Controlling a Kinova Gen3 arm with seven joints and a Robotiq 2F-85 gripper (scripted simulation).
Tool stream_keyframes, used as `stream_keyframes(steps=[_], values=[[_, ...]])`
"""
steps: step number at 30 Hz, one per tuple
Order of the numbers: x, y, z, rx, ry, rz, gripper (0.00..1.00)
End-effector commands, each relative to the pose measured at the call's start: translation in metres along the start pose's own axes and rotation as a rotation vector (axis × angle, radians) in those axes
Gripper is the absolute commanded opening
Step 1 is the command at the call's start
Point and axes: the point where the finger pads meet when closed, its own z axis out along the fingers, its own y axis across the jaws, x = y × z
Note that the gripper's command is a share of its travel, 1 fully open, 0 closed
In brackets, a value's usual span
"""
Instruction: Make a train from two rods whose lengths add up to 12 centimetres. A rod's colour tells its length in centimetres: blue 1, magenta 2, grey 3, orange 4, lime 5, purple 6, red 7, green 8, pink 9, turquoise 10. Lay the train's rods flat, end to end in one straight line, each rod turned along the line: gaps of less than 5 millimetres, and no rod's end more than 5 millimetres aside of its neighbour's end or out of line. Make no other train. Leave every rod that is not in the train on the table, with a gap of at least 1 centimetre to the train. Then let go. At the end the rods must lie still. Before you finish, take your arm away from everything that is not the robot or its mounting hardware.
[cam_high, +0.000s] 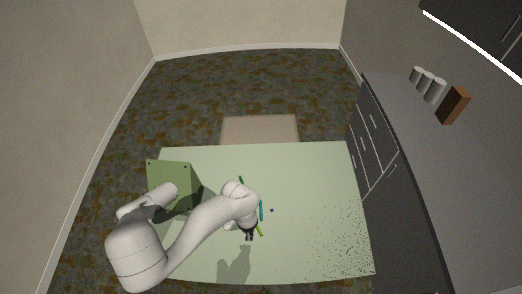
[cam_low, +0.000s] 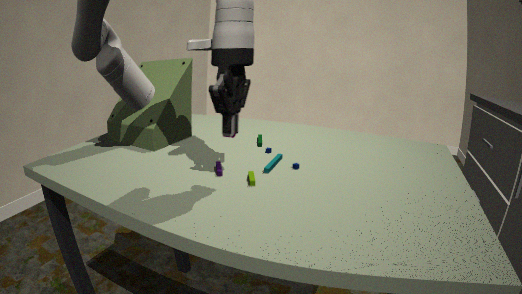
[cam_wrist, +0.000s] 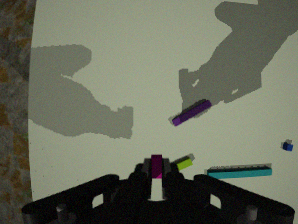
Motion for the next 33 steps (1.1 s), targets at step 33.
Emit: stream_keyframes(steps=[33], values=[[-0.05,0.158,-0.017,0.021,-0.031,-0.67,0.05]])
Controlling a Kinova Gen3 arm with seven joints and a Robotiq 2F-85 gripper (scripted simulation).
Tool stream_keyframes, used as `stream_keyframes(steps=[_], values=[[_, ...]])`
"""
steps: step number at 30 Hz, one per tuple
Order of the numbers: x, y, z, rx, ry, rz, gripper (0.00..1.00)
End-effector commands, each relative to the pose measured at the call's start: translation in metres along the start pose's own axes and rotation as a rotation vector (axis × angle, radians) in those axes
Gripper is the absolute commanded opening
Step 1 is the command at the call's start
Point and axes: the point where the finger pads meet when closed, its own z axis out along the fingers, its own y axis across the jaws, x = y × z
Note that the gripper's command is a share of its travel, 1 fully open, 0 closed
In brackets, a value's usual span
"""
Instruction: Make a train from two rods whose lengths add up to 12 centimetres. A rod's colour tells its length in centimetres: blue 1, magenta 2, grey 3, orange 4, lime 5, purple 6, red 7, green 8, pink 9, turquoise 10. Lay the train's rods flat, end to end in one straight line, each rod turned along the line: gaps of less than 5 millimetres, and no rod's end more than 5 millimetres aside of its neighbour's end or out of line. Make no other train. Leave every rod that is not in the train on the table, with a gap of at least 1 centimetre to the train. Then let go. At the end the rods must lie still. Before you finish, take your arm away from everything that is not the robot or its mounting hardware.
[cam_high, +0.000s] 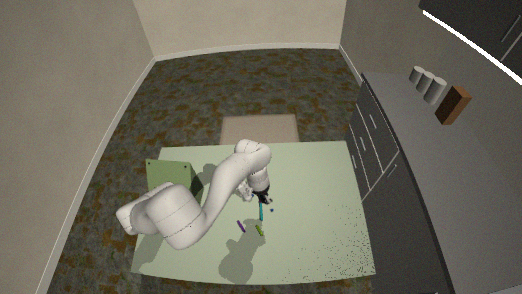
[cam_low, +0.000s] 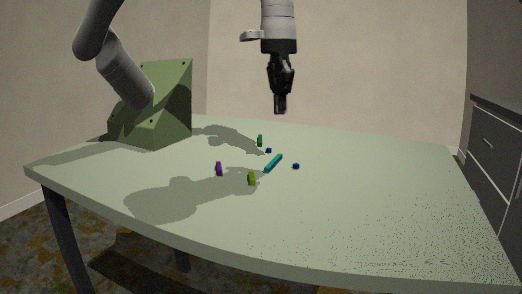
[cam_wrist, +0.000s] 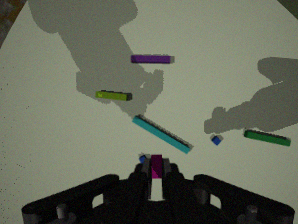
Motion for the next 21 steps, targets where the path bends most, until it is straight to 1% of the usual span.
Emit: stream_keyframes(steps=[1,6,9,11,15,21], values=[[-0.02,0.037,0.006,0.003,0.016,-0.152,0.05],[-0.045,0.081,0.008,-0.009,0.019,-0.339,0.05],[-0.053,0.099,0.009,-0.015,0.021,-0.41,0.05],[-0.053,0.099,0.009,-0.015,0.021,-0.41,0.05],[-0.056,0.108,0.011,-0.021,0.024,-0.444,0.05],[-0.055,0.108,0.012,-0.022,0.027,-0.434,0.05]])
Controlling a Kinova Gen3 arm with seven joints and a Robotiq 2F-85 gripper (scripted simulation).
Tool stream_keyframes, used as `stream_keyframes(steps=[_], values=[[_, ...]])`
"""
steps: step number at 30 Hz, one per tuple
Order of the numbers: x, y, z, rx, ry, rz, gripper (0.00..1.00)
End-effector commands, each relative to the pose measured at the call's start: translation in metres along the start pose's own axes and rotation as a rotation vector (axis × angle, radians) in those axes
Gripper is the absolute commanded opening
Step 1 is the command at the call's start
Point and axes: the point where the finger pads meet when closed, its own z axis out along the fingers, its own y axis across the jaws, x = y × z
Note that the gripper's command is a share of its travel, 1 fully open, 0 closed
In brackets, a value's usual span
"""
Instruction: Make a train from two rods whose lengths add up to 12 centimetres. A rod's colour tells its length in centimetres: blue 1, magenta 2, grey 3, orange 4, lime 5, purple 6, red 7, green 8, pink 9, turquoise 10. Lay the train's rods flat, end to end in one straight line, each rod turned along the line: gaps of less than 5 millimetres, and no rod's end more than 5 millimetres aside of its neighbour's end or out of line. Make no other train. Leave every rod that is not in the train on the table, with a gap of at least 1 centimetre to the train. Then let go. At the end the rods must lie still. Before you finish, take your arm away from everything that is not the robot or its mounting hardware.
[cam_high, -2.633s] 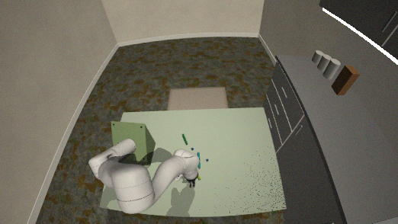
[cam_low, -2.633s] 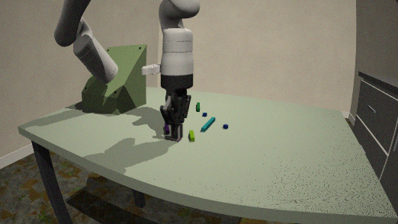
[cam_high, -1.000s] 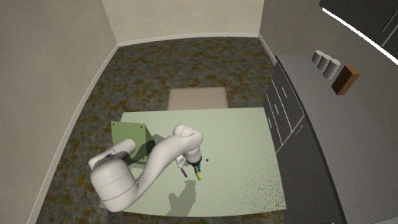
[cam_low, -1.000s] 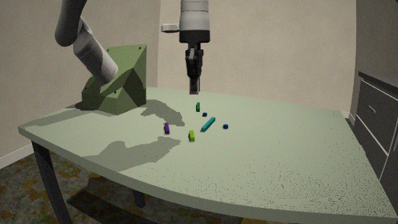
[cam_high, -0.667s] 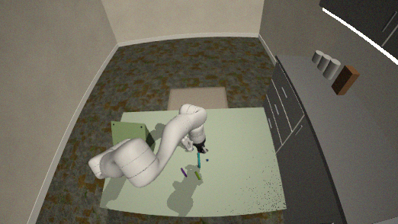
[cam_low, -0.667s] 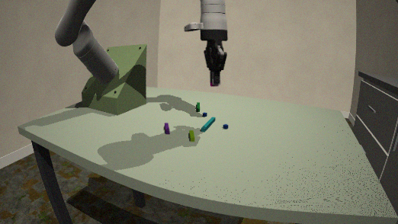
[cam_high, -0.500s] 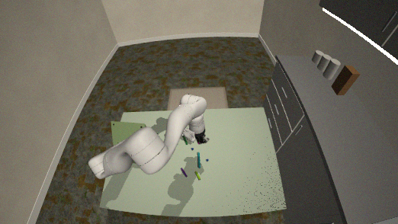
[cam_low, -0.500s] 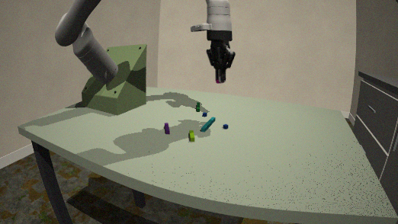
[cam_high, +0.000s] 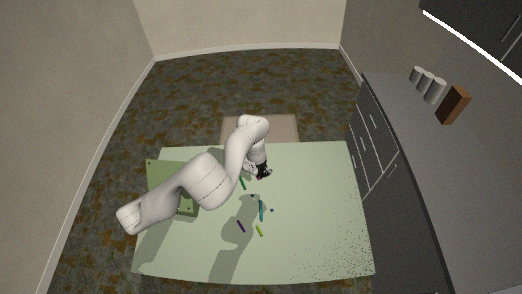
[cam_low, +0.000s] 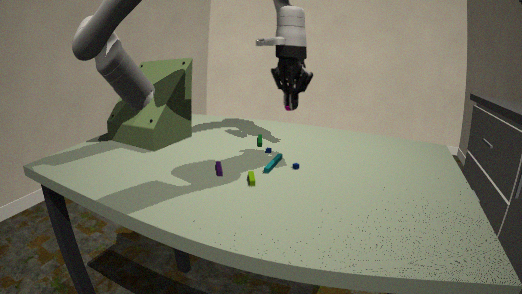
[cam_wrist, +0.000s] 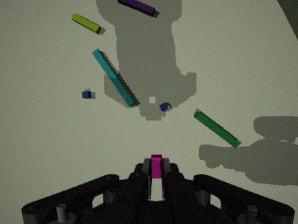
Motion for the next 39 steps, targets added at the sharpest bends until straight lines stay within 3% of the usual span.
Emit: stream_keyframes(steps=[1,16,24,39], values=[[0.0,0.003,0.0,0.001,0.006,-0.008,0.05],[-0.001,0.004,0.007,-0.002,0.001,-0.009,0.05],[-0.002,0.005,0.026,-0.003,-0.003,-0.009,0.05],[0.0,0.003,0.083,0.0,0.008,-0.008,0.05]])
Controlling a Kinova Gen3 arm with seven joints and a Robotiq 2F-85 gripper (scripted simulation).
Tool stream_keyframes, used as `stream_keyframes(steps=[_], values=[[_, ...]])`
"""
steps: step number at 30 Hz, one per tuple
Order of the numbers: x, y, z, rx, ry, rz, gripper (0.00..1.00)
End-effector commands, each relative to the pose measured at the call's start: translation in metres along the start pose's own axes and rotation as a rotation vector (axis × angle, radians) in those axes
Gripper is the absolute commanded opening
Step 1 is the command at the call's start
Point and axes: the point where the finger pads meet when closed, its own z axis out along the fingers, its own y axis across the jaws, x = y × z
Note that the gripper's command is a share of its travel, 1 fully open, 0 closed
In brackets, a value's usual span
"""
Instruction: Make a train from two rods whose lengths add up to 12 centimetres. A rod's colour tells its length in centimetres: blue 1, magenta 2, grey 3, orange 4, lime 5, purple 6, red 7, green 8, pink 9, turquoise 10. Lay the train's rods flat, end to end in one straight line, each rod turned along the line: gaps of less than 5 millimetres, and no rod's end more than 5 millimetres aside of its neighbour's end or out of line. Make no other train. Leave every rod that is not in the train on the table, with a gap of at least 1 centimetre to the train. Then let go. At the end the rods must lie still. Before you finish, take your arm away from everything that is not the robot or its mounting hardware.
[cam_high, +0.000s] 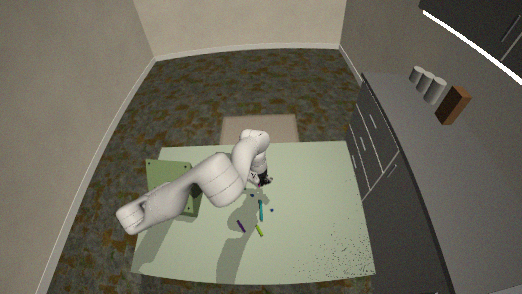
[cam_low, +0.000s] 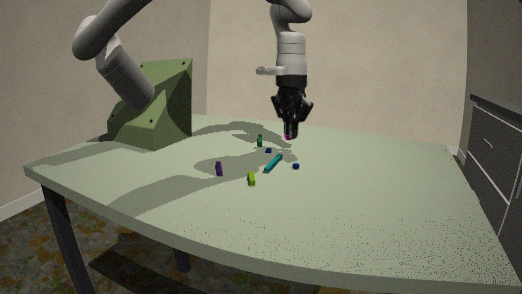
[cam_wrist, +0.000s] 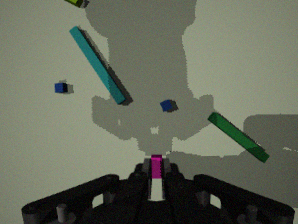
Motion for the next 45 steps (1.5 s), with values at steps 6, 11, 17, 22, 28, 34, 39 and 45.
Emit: stream_keyframes(steps=[6,11,17,22,28,34,39,45], values=[[0.0016,0.0021,0.0152,-0.003,0.007,0.003,0.05],[0.0015,0.0021,0.0157,-0.003,0.007,0.004,0.05],[0.0015,0.0021,0.0157,-0.003,0.007,0.004,0.05],[0.0015,0.0021,0.0156,-0.003,0.007,0.004,0.05],[0.0015,0.0021,0.0156,-0.003,0.007,0.004,0.05],[0.0015,0.0021,0.0156,-0.003,0.007,0.004,0.05],[0.0015,0.0021,0.0156,-0.003,0.007,0.004,0.05],[0.0014,0.002,0.0156,-0.003,0.007,0.004,0.05]])
